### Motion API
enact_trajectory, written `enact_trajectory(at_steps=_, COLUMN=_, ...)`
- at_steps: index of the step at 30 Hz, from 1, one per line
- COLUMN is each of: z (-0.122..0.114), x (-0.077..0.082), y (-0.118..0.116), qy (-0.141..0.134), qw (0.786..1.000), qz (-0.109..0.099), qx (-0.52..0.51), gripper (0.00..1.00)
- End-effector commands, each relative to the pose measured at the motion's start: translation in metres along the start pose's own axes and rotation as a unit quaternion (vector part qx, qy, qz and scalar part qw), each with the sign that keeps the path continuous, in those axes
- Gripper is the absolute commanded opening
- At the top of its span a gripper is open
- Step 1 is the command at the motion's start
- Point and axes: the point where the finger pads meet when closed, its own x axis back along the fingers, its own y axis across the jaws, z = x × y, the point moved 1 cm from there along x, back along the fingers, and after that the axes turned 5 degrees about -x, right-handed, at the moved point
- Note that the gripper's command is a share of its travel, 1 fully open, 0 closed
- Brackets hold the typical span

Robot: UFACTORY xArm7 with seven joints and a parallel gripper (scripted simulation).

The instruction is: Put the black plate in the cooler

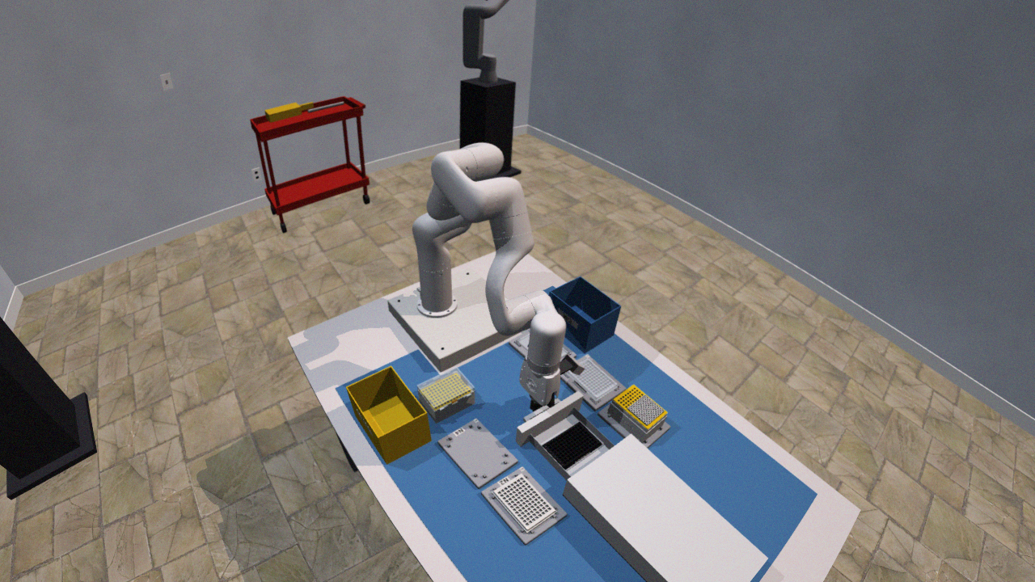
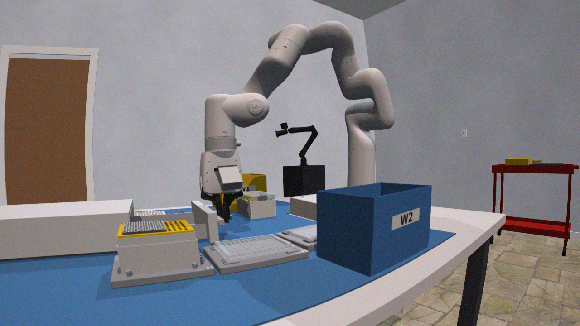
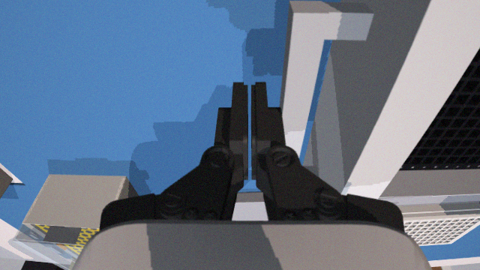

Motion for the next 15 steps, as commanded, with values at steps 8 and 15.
enact_trajectory(at_steps=8, z=0.001, x=0.002, y=0.013, qy=0.000, qw=1.000, qz=-0.004, qx=0.000, gripper=0.00)
enact_trajectory(at_steps=15, z=0.002, x=0.002, y=0.025, qy=0.000, qw=1.000, qz=-0.004, qx=0.000, gripper=0.00)
